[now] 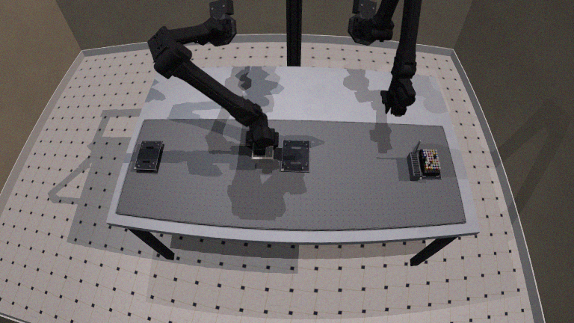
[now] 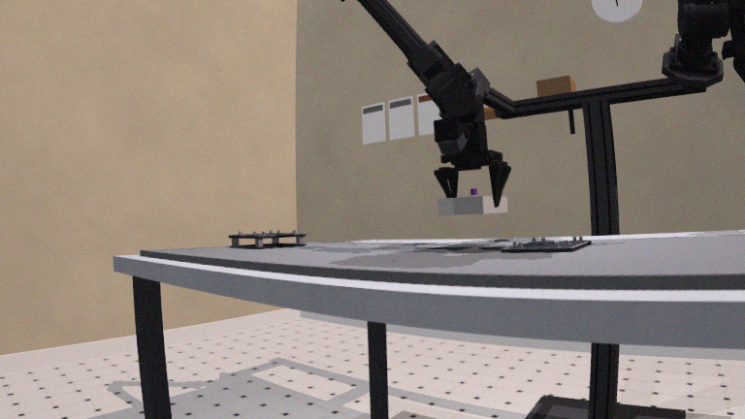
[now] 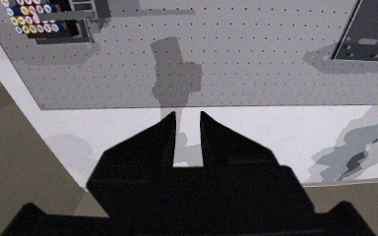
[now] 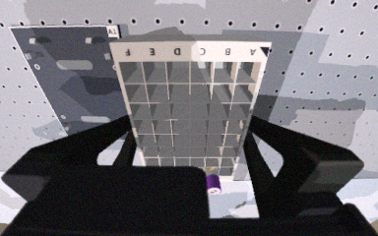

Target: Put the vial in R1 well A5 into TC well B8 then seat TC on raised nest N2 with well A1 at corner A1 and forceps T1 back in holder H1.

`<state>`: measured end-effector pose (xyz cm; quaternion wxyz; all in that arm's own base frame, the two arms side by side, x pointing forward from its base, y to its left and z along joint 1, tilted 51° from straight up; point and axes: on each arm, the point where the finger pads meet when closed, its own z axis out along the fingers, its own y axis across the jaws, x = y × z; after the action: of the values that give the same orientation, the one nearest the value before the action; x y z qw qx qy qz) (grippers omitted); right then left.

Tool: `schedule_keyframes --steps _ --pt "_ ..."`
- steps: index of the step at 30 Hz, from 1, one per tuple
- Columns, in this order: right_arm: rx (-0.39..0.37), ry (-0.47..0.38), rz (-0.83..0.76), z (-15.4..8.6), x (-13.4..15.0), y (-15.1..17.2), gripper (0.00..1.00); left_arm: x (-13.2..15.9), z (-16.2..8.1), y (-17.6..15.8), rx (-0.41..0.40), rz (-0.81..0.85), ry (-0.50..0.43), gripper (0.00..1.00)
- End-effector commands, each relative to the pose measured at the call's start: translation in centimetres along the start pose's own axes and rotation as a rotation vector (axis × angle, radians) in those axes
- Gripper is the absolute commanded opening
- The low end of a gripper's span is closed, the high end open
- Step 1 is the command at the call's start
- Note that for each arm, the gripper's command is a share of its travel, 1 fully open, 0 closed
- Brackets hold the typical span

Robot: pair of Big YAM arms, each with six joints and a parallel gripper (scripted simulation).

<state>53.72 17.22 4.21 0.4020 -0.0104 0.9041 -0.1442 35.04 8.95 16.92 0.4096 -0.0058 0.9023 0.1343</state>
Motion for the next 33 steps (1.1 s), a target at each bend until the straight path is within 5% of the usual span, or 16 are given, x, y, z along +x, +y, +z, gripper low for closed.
schedule_keyframes --steps 1,33 --pt "0.001 -0.026 0.007 -0.7 -1.4 -1.4 0.00 -0.7 -0.2 0.3 -0.006 -0.015 -0.012 0.23" --pt "0.002 -0.026 0.005 -0.7 -1.4 -6.1 0.00 -0.7 -0.2 0.3 -0.006 -0.015 -0.012 0.23"
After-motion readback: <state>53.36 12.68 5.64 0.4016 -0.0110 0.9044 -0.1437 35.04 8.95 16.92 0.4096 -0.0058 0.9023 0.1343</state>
